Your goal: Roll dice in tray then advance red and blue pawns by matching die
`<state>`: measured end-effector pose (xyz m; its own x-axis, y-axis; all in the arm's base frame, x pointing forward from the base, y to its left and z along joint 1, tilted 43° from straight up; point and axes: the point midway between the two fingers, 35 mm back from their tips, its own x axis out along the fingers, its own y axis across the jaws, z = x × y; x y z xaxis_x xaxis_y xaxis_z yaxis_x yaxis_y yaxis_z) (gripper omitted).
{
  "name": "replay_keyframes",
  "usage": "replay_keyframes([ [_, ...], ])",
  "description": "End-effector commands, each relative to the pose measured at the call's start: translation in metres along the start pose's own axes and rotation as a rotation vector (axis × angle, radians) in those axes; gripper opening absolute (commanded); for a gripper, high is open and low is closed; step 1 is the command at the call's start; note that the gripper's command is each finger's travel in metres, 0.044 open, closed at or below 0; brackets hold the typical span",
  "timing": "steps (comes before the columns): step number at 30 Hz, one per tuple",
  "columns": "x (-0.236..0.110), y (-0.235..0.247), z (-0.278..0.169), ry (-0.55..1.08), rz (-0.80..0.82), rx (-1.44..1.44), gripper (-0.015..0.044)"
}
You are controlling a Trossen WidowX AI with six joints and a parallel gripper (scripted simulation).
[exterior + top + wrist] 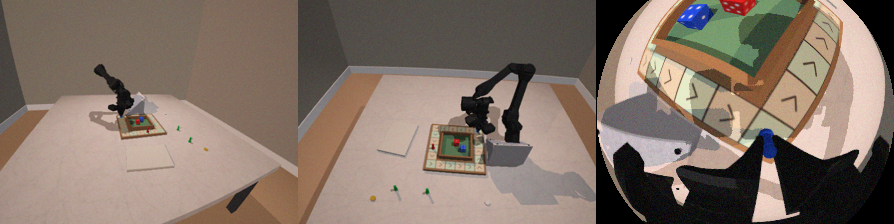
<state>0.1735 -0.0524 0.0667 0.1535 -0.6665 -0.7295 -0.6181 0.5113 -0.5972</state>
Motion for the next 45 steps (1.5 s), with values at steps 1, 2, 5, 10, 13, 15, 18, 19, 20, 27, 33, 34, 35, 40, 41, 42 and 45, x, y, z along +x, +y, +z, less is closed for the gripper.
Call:
replay_keyframes([
  [1,-0.001,-0.001,0.0,0.0,-0.005,-0.004,0.0],
  [2,-0.003,-0.001,0.001,-0.004,-0.004,-0.004,0.0],
  [5,-0.016,-0.002,0.005,-0.024,-0.001,-0.004,0.0],
  [10,-0.039,-0.004,0.01,-0.055,0.006,-0.006,0.0],
  [13,-0.053,-0.004,0.011,-0.072,0.011,-0.007,0.0],
  [15,-0.063,-0.004,0.012,-0.083,0.013,-0.008,0.0],
  [18,-0.077,-0.004,0.011,-0.098,0.018,-0.009,0.0],
  [19,-0.082,-0.004,0.011,-0.102,0.019,-0.01,0.0],
  [20,-0.087,-0.004,0.01,-0.107,0.02,-0.01,0.0],
  [27,-0.12,-0.003,0.003,-0.133,0.028,-0.014,0.0],
  [33,-0.127,-0.006,0.007,-0.135,0.028,-0.014,0.0],
  [34,-0.127,-0.008,0.011,-0.132,0.027,-0.013,0.0],
  [35,-0.127,-0.01,0.015,-0.13,0.026,-0.013,0.0],
  [40,-0.125,-0.021,0.036,-0.117,0.022,-0.01,0.0],
  [41,-0.124,-0.023,0.041,-0.114,0.021,-0.01,0.0],
  [42,-0.123,-0.025,0.045,-0.111,0.021,-0.009,0.0],
  [45,-0.12,-0.032,0.058,-0.102,0.018,-0.007,0.0],
])
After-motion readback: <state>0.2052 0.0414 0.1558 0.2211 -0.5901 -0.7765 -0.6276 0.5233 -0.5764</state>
